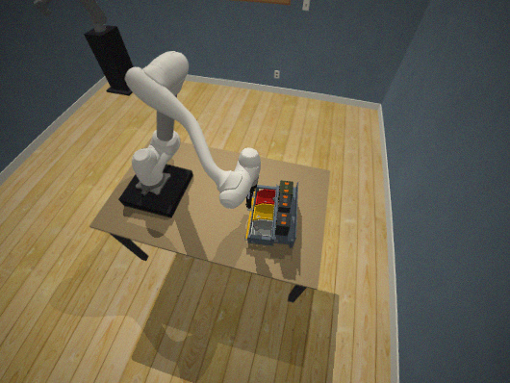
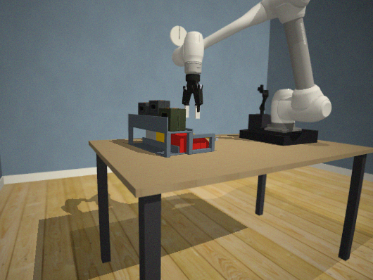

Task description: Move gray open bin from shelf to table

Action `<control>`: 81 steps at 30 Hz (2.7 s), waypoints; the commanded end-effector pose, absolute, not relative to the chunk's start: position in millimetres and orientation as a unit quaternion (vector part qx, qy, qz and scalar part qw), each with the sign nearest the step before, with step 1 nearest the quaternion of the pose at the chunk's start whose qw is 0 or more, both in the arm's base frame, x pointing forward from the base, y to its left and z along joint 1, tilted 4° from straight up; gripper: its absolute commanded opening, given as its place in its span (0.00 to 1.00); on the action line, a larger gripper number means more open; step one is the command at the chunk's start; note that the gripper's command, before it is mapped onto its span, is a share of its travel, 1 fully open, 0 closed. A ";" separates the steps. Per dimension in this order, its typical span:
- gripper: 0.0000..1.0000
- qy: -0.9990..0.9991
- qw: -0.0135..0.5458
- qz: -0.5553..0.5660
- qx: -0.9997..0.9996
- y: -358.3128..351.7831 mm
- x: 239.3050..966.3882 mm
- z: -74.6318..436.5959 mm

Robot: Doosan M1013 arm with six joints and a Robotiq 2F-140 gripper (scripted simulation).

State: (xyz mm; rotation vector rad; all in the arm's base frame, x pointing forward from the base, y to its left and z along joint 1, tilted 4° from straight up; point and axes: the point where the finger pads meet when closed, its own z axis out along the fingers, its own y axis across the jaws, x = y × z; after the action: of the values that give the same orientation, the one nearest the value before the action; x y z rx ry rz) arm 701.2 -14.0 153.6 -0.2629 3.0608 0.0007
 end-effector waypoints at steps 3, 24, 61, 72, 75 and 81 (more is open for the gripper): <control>0.57 0.986 0.035 -0.002 -0.163 -14.0 701.1 153.8; 0.57 0.940 0.034 -0.009 -0.339 -14.0 701.1 153.8; 0.57 0.822 0.030 -0.017 -0.569 -14.0 701.1 153.8; 0.57 0.758 0.028 -0.020 -0.651 -14.0 701.1 153.8; 0.57 0.741 0.028 -0.021 -0.670 -14.0 701.1 153.8; 0.57 0.741 0.028 -0.021 -0.670 -14.0 701.1 153.8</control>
State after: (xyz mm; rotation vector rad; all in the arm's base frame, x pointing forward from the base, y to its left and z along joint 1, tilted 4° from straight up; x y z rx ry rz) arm 701.2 -14.0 153.6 -2.0682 2.2893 -0.0643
